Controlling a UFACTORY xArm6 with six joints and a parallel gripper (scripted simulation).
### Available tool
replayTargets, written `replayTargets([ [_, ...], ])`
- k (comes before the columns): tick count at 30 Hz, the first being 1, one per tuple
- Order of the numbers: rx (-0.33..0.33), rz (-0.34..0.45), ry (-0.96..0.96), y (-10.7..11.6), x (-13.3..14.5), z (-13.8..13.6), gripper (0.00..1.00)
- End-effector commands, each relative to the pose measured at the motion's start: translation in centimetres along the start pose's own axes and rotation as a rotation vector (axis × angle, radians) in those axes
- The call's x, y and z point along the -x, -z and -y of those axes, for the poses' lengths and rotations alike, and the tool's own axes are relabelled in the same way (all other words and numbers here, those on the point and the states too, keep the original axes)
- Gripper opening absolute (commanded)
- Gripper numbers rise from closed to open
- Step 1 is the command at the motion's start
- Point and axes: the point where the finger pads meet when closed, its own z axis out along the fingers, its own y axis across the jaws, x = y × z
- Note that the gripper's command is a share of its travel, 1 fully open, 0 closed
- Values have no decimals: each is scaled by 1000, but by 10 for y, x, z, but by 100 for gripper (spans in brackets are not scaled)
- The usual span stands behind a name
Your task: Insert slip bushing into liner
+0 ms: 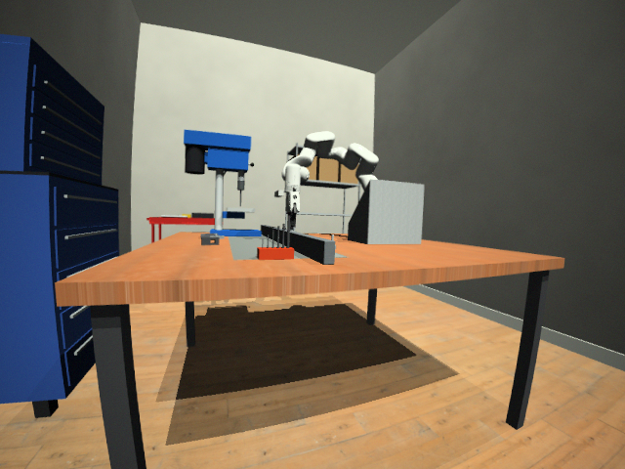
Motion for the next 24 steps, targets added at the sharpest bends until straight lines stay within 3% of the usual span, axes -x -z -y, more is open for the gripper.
replayTargets([
  [1, 0, -3, -1, 1, -1, 0, 26],
  [24, 0, -3, -1, -4, -1, 0, 26],
])
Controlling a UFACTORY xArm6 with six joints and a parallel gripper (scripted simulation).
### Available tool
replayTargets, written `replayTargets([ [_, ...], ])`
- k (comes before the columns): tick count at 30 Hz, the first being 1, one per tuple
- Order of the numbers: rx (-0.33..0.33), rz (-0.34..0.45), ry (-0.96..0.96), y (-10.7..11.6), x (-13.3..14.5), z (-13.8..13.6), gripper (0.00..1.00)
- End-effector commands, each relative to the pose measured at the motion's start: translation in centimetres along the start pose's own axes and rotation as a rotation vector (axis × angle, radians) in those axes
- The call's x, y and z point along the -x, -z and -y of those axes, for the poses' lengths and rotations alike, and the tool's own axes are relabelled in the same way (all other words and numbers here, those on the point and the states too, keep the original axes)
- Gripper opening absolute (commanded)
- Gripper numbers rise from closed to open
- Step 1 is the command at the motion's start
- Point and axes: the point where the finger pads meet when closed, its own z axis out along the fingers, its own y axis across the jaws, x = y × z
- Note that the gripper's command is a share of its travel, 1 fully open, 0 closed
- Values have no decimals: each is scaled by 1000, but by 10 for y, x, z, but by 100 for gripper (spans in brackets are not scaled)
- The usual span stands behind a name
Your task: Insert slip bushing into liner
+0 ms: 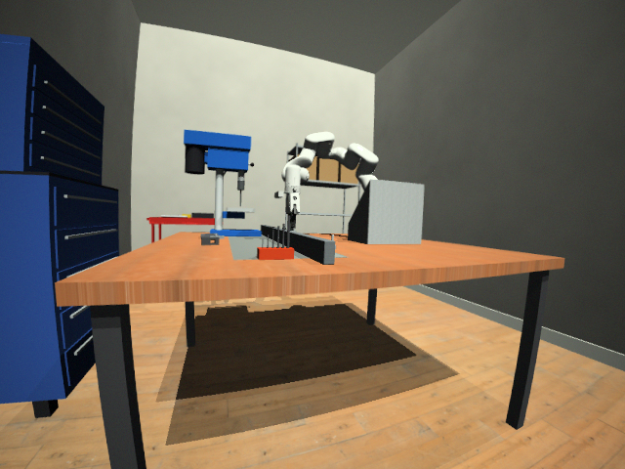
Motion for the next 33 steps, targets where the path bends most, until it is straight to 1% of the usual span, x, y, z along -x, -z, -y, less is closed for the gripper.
replayTargets([
  [1, 0, -3, -1, 1, -1, 0, 26],
  [33, 0, -3, -1, -4, -1, 0, 26],
])
